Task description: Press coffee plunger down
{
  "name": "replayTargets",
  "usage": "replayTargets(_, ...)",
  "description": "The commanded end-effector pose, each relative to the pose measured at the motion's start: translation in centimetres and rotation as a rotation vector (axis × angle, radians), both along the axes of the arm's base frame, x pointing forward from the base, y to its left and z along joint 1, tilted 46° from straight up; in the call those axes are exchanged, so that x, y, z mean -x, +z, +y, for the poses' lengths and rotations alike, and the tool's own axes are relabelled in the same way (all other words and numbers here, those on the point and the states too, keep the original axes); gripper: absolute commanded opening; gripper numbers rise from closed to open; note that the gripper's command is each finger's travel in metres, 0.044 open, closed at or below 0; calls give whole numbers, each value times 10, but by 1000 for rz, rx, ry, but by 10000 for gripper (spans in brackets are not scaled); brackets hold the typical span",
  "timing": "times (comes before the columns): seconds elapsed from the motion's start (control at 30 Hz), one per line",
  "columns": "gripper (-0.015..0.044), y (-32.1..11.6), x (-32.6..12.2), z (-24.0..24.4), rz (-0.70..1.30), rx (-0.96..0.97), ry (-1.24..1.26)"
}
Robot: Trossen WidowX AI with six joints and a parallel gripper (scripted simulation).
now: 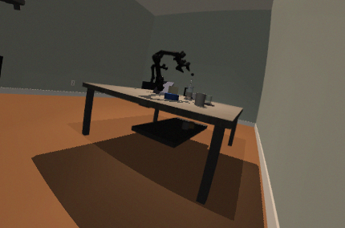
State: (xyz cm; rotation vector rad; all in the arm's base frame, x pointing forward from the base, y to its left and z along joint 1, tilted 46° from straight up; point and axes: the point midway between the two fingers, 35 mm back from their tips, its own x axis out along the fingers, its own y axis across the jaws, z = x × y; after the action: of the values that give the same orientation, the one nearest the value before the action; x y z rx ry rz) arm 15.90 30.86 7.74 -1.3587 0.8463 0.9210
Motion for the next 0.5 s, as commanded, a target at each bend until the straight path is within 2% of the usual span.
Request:
replayTargets(0.0,440,60,-49,16,-436,-331,-548)
replayTargets(0.47,440,19,-54,-26,-443,-339,-556)
